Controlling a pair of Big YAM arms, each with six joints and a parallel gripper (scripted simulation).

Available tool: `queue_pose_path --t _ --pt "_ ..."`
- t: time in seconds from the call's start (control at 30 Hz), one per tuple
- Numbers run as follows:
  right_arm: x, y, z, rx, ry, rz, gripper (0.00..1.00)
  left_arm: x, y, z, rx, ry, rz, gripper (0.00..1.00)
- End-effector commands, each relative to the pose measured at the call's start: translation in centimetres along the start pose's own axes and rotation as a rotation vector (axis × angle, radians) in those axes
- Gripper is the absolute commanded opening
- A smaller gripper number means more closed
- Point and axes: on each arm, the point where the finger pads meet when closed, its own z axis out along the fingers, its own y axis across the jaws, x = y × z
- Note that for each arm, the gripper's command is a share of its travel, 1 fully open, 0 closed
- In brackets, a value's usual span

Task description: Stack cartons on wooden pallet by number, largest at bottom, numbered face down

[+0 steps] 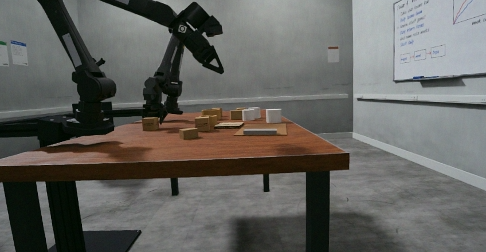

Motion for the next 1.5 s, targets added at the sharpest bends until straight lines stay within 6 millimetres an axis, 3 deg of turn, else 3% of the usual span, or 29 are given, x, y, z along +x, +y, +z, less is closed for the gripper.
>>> queue_pose_path --t 0.0,0.03,0.2,0.37,0.63,0.7,0.77,0.87,0.97,1.03,1.1,1.3,1.47 --pt "-2.9 -0.3 -0.8 0.006 -0.052 -0.009 1.00 -0.9 -0.1 -0.6 0.000 -0.016 -0.013 0.95" --pt "-2.9 -0.3 -0.8 0.006 -0.052 -0.009 1.00 -0.9 -0.3 -0.9 0.002 -0.017 -0.008 1.00" --pt "-2.9 -0.3 -0.8 0.006 -0.052 -0.009 1.00 0.3 -0.3 -3.8 0.001 -0.001 -0.004 1.00" --pt "-2.9 -0.3 -0.8 0.006 -0.052 -0.009 1.00 -2.6 -0.2 -7.3 0.001 -0.049 -0.016 1.00" --pt "-2.9 -0.3 -0.8 0.006 -0.052 -0.009 1.00 -3.0 0.4 -6.5 -0.009 -0.038 -0.025 1.00" --pt "-2.9 -0.3 -0.8 0.006 -0.052 -0.009 1.00 -4.0 0.7 -6.6 -0.014 -0.059 -0.003 0.83" --pt "-2.9 -0.3 -0.8 0.006 -0.052 -0.009 1.00 -5.3 1.7 -6.4 -0.030 -0.083 0.016 0.83" --pt "-2.9 -0.3 -0.8 0.006 -0.052 -0.009 1.00 -8.6 5.3 -5.8 -0.089 -0.128 0.036 0.83" --pt "-2.9 -0.3 -0.8 0.006 -0.052 -0.009 1.00 -11.6 11.0 -4.9 -0.175 -0.147 0.027 0.83" --pt "-2.9 -0.3 -0.8 0.006 -0.052 -0.009 1.00 -11.6 11.0 -4.9 -0.175 -0.147 0.027 0.83" --pt "-2.9 -0.3 -0.8 0.006 -0.052 -0.009 1.00 -12.8 15.0 -4.3 -0.214 -0.138 0.016 0.83" --pt "-2.9 -0.3 -0.8 0.006 -0.052 -0.009 1.00 -12.2 23.5 -2.2 -0.190 -0.057 -0.015 0.83" --pt "-2.9 -0.3 -0.8 0.006 -0.052 -0.009 1.00 -11.3 26.6 -1.3 -0.108 -0.039 -0.038 0.83"
